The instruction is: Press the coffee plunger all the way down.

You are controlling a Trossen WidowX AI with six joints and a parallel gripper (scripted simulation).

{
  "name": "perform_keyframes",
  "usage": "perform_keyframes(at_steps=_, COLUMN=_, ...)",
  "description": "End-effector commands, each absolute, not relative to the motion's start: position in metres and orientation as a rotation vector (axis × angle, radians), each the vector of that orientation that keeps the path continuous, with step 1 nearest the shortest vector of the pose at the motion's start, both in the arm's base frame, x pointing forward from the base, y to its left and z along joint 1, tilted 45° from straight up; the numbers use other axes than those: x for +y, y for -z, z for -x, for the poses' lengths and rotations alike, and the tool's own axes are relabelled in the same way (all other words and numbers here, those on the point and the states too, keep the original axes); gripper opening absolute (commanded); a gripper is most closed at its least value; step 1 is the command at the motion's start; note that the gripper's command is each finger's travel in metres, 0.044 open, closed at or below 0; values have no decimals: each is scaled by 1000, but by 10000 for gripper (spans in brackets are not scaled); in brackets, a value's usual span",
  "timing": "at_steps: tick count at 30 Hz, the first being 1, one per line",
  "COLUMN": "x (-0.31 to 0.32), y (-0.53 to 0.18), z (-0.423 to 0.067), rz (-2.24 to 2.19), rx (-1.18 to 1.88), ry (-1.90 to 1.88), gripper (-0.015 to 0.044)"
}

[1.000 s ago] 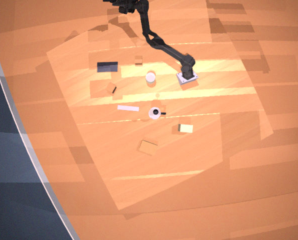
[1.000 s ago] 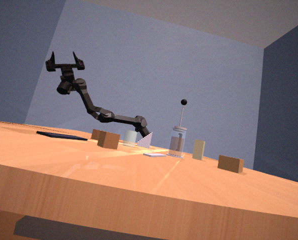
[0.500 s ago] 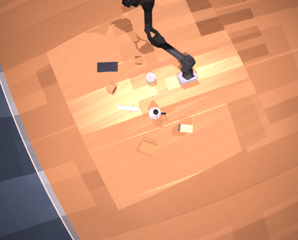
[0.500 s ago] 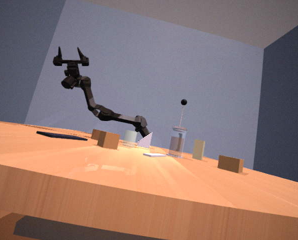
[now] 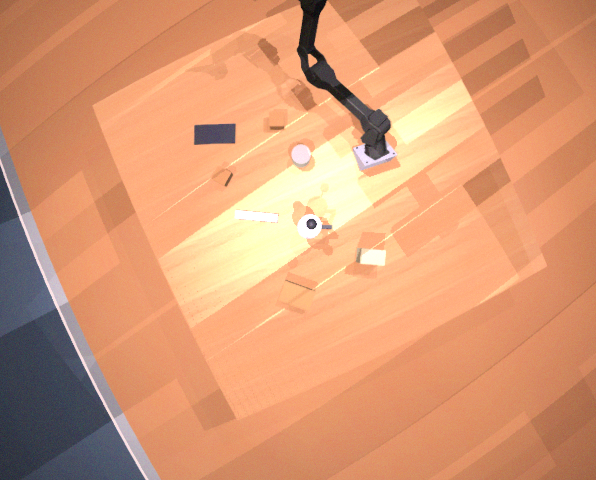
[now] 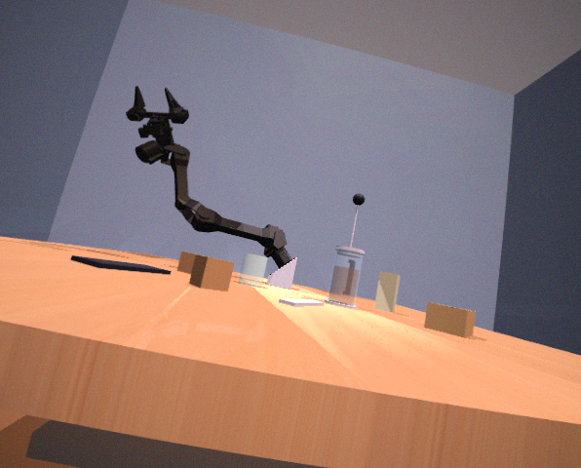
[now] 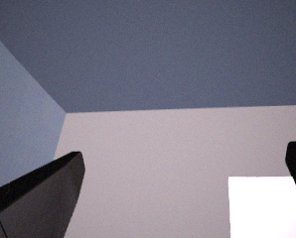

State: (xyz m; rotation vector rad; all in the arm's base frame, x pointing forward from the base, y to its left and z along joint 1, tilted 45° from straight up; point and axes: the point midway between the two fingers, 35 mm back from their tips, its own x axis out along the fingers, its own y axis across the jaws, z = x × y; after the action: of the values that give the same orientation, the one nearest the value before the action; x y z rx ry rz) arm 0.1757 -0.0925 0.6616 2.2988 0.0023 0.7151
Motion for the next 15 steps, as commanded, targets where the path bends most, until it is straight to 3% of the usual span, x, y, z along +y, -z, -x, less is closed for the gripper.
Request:
perform_keyframes(at_steps=1, x=-68, y=-670, z=-160, rz=-2193, rx=-41, ry=-745, gripper=440)
perform_keyframes(at_steps=15, x=102, y=-661, z=-110, rz=-1508, rx=-173, ry=-751, gripper=440)
